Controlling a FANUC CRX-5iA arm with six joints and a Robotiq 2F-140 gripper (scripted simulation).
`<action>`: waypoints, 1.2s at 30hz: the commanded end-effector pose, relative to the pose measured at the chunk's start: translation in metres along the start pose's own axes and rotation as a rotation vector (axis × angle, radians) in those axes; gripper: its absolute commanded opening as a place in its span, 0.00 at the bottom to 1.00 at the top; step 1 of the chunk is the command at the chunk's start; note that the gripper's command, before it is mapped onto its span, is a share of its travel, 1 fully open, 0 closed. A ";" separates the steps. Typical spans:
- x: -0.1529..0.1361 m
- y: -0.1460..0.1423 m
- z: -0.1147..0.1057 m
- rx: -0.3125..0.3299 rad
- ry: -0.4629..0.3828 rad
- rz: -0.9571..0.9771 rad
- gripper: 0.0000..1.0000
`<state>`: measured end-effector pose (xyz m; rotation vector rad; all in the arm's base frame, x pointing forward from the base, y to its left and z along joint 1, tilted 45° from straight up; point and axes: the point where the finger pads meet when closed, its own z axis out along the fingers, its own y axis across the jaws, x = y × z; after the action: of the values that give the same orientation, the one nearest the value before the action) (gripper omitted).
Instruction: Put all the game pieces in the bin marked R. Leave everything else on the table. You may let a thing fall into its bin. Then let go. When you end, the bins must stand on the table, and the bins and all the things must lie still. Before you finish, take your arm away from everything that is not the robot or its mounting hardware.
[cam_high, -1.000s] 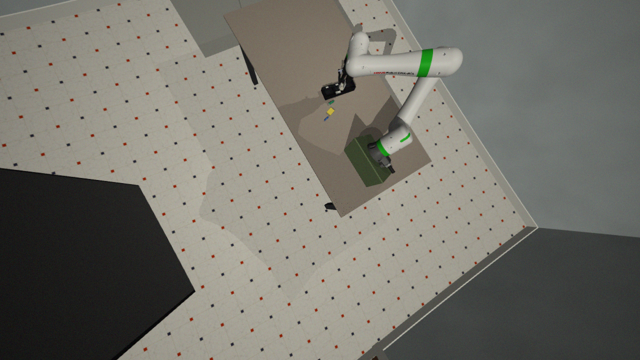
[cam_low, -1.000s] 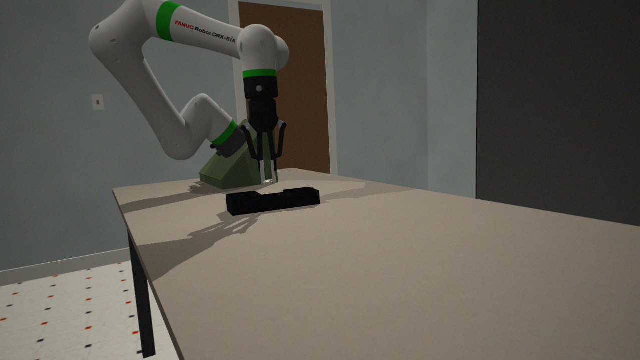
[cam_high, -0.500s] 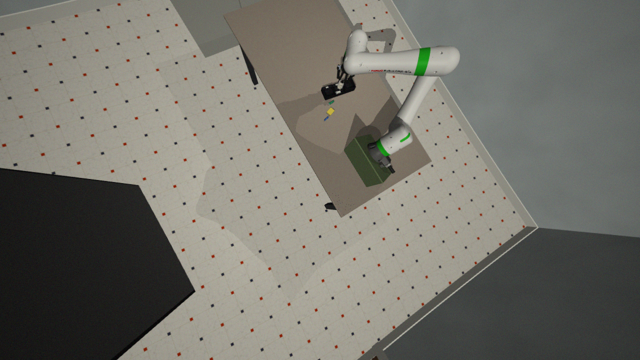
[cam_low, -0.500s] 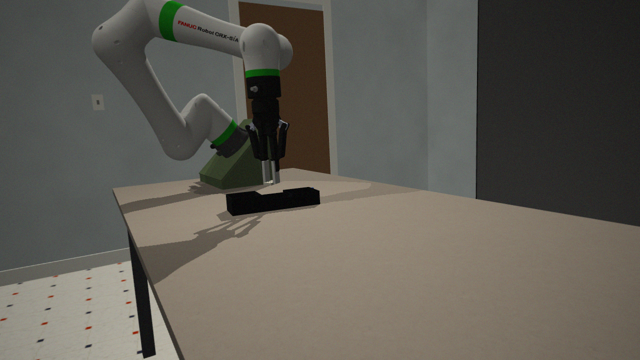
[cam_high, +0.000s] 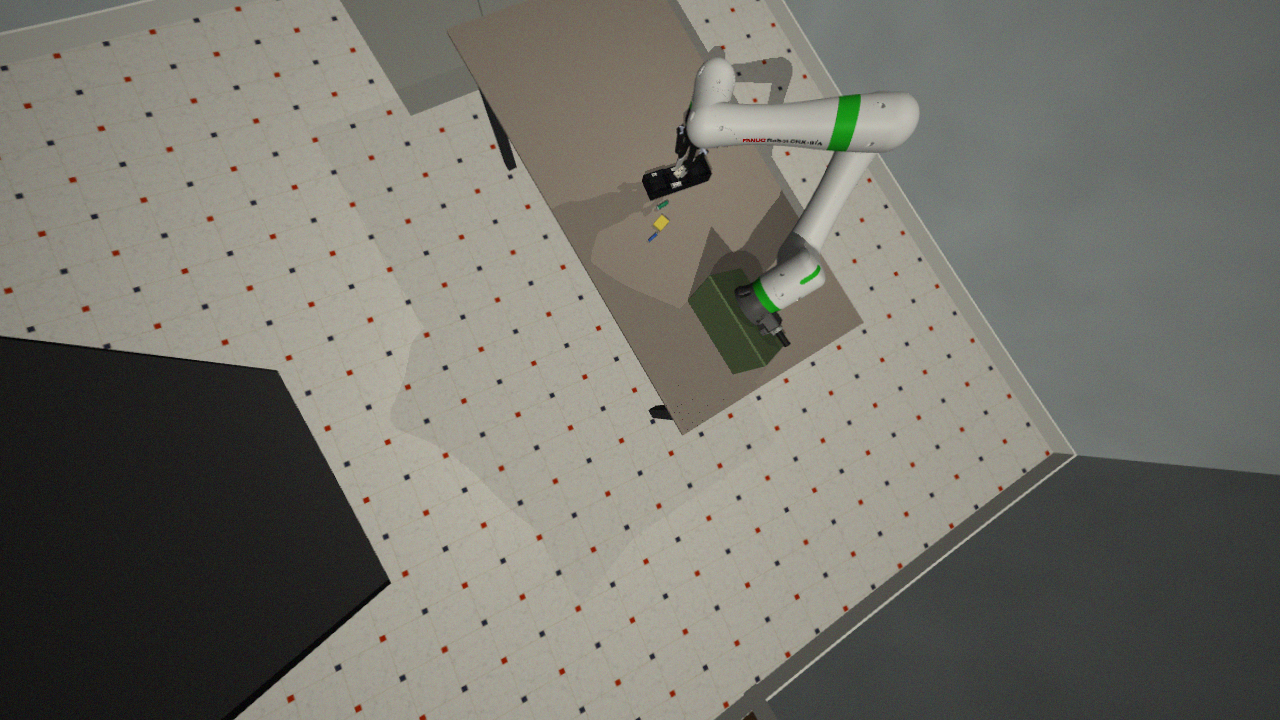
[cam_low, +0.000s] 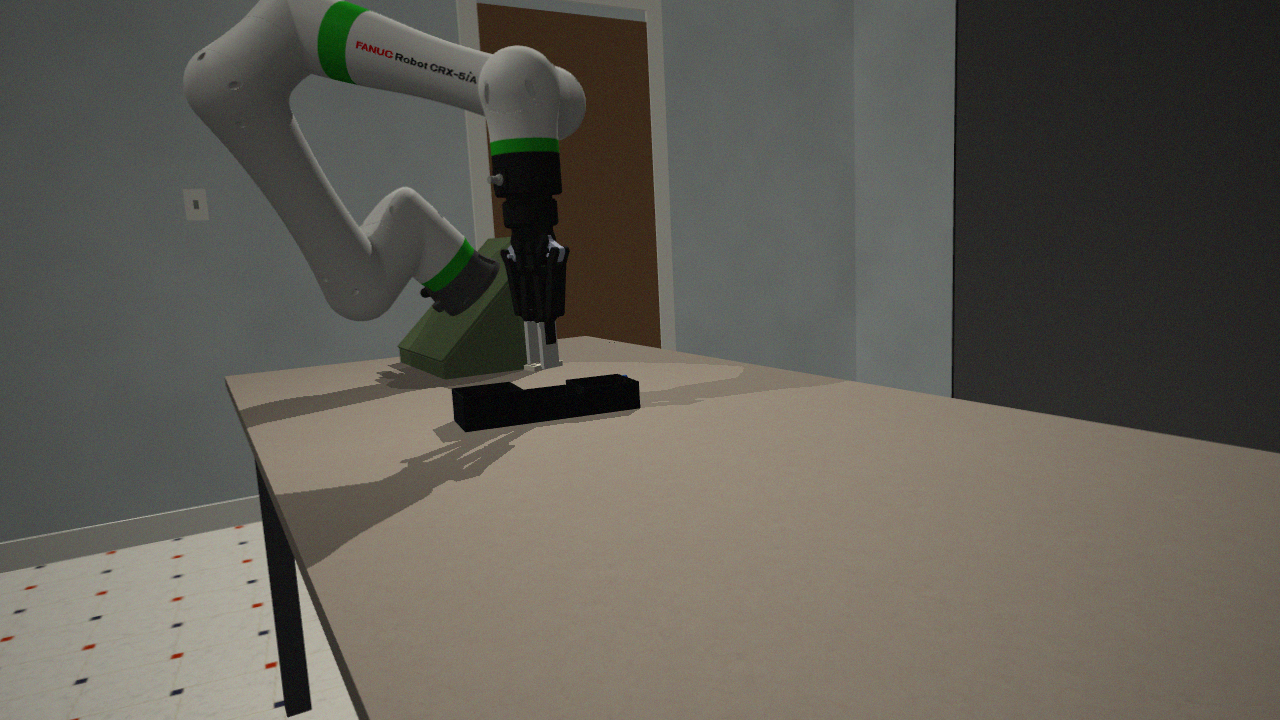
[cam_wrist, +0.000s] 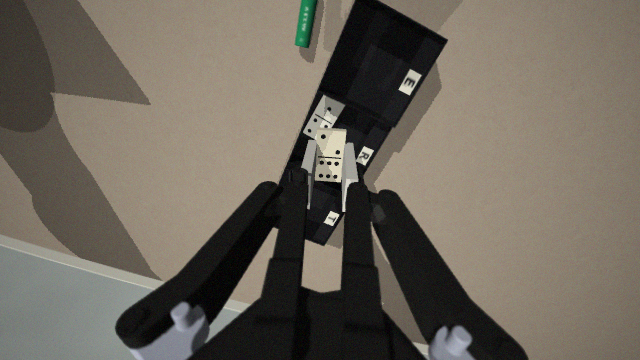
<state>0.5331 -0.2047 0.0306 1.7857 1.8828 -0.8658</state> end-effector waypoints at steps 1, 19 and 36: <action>0.000 0.000 0.000 -0.004 -0.010 0.157 0.13; 0.000 0.000 0.000 -0.010 -0.023 0.363 0.13; 0.000 0.000 0.018 -0.010 -0.023 0.363 0.13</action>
<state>0.5316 -0.2129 0.0216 2.0158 1.4772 -0.7370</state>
